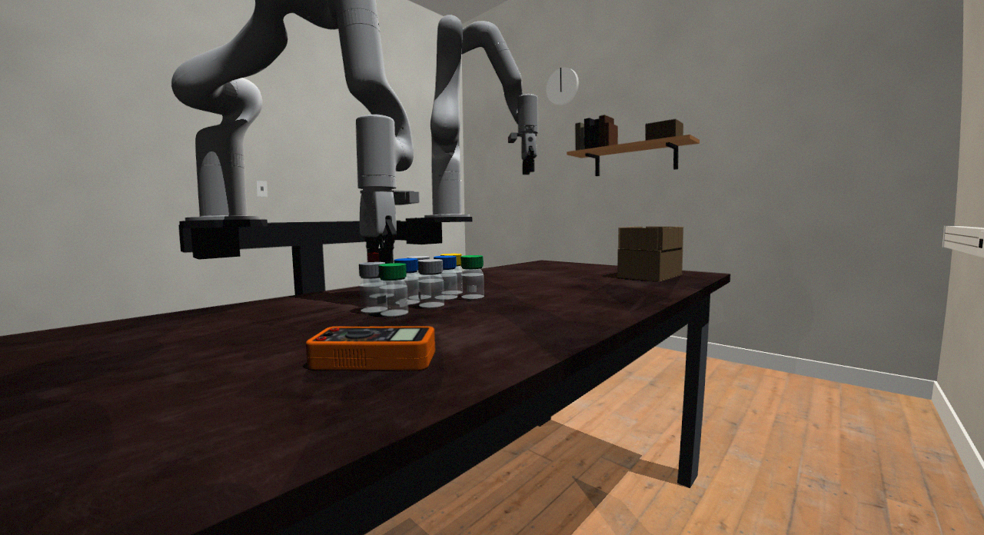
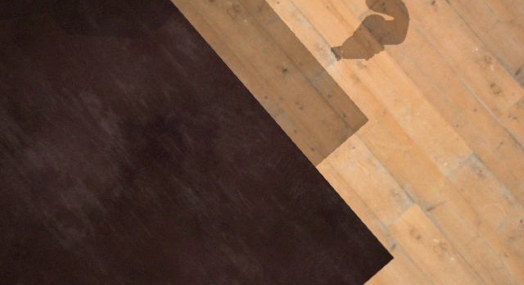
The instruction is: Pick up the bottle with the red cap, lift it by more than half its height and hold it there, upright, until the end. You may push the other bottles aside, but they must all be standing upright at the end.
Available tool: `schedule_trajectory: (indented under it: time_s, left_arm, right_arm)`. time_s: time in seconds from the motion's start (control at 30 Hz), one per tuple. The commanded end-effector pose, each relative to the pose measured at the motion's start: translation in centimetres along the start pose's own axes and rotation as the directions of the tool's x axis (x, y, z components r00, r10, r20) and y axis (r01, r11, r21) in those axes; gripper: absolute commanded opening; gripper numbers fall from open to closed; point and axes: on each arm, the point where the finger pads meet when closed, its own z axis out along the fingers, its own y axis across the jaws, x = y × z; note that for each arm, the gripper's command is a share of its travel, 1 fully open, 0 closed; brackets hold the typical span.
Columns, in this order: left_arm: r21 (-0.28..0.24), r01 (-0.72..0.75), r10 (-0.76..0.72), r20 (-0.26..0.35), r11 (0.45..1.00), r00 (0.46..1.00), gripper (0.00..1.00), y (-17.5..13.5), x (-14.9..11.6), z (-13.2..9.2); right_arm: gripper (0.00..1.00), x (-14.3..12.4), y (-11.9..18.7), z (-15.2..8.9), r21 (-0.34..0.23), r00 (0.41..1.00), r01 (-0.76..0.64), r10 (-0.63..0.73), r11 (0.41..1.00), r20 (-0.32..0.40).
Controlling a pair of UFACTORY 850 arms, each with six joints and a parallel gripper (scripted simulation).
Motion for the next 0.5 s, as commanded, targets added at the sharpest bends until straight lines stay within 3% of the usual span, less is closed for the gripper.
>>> schedule_trajectory:
  time_s: [0.0,0.47]
  left_arm:
    - [0.0,0.0,0.0,0.002,1.0,1.0,1.0,0.0,-0.1,-0.1]
    - [0.0,0.0,0.0,0.002,1.0,1.0,1.0,0.0,-0.1,-0.1]
  right_arm:
    - [0.55,0.1,0.1,-1.0,-0.002,1.0,0.0,0.0,1.0,-0.001]
    - [0.55,0.1,0.1,-3.4,-0.002,1.0,0.0,0.0,1.0,-0.001]
